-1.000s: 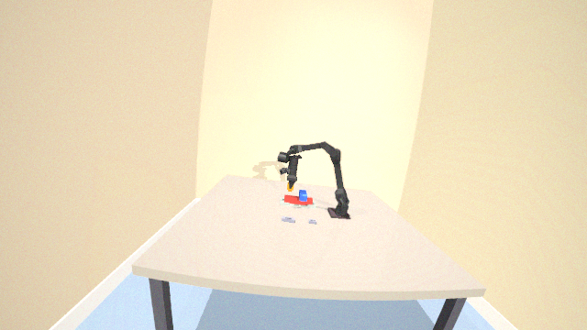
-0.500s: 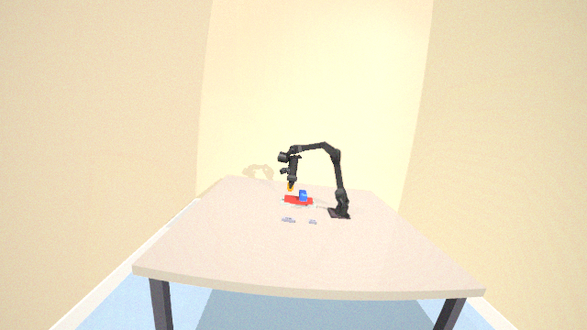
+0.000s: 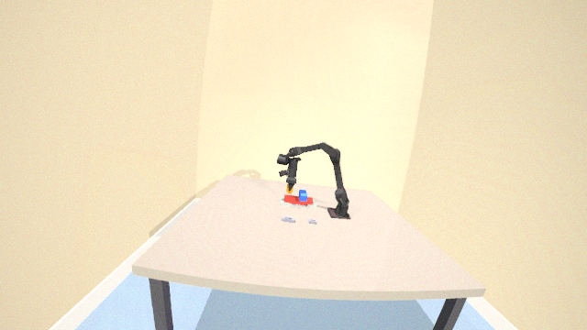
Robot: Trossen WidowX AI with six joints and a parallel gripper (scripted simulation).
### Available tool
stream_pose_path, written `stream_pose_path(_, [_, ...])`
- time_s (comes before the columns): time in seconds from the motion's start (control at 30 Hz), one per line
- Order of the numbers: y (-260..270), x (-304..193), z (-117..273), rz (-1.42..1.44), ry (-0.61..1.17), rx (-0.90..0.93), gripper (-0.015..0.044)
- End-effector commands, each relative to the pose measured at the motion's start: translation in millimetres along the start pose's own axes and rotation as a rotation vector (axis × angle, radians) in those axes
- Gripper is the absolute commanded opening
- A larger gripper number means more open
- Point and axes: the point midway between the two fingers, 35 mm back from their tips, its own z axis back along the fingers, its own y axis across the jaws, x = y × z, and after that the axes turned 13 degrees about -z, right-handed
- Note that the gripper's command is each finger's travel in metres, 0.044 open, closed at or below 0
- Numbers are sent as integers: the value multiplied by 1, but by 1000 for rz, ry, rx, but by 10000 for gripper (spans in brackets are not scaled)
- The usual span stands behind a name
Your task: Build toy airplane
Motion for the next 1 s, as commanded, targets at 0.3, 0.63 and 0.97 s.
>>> stream_pose_path(0.3, [-1,-1,-21,2,1,-5,65])
stream_pose_path(0.63, [0,-1,-23,2,2,0,38])
stream_pose_path(0.97, [0,-1,-23,2,2,0,105])
